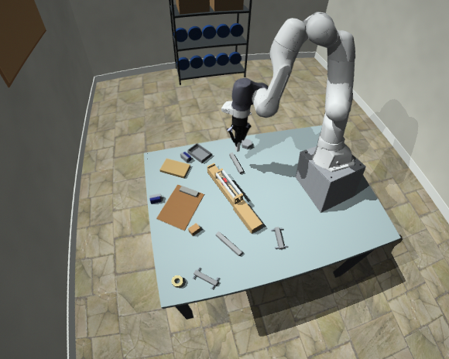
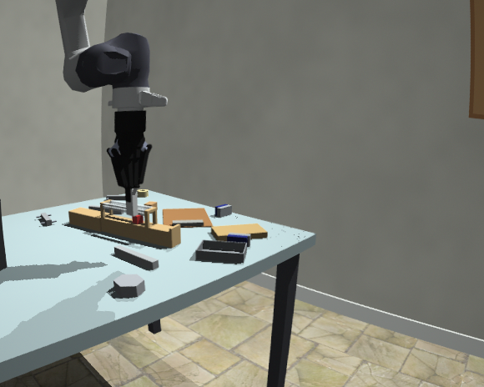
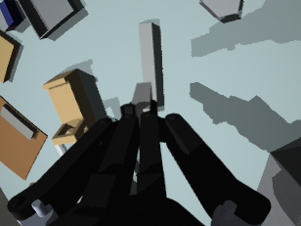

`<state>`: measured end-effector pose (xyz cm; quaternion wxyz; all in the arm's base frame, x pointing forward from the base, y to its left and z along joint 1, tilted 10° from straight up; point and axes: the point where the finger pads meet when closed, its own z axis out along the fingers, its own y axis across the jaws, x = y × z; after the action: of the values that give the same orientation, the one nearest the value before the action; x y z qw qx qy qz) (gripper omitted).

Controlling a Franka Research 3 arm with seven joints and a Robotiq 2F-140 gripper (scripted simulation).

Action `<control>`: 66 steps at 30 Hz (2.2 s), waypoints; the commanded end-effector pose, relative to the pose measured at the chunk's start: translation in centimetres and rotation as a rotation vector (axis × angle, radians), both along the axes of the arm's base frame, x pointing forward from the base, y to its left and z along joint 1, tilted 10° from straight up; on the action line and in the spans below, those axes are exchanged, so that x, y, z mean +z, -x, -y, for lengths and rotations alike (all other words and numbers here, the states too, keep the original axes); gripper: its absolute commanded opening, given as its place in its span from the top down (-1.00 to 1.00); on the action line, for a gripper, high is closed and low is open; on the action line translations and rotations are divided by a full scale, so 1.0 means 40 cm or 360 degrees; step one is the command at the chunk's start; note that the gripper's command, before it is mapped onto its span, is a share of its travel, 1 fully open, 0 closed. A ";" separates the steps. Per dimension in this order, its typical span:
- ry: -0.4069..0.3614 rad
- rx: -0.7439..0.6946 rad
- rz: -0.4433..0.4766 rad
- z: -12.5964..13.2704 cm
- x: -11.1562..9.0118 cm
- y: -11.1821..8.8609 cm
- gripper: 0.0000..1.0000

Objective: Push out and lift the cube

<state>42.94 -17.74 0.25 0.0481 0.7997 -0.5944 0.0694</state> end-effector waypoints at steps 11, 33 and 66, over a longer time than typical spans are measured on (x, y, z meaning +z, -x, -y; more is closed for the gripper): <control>0.0004 -0.0017 0.0000 0.002 0.001 0.001 1.00; 0.0004 -0.0017 0.0000 0.002 0.001 0.001 1.00; 0.0004 -0.0017 0.0000 0.002 0.001 0.001 0.55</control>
<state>42.94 -17.75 0.25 0.0481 0.7973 -0.5977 0.0697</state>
